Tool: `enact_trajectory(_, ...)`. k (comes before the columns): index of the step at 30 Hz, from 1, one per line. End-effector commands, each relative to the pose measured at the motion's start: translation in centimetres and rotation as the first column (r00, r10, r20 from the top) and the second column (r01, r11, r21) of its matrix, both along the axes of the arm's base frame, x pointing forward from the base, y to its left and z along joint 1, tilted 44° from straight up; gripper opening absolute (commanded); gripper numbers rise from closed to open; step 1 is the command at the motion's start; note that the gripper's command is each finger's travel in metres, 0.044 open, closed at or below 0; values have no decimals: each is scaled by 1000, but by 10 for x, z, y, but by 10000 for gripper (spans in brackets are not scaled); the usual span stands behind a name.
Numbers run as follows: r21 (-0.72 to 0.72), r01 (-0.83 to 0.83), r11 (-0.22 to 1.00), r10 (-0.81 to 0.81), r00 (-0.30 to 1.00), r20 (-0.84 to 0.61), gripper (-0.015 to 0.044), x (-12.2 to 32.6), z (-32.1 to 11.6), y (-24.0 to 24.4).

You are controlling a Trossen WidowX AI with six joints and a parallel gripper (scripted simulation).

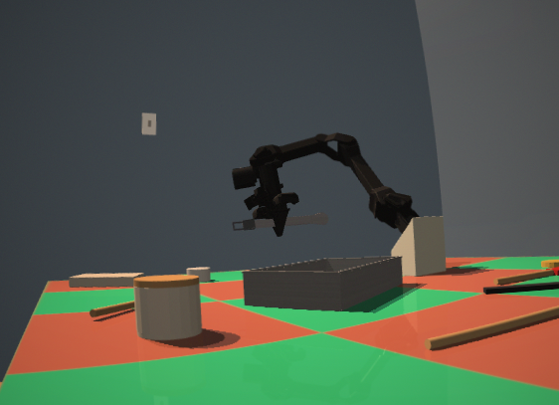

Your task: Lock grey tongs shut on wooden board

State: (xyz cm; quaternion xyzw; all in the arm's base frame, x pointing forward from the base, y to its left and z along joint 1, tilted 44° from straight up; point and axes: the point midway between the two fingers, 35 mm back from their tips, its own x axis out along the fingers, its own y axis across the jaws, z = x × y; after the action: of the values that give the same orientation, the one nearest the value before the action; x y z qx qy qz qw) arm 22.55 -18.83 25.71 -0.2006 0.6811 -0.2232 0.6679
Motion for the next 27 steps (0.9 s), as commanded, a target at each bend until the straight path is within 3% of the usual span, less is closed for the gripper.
enact_trajectory(1, 16, -19, 1000, 19, 1000, -3, -150, -15, 4, -6)
enact_trajectory(27, 27, -209, 978, 210, 975, -68, -150, -114, 32, -36)
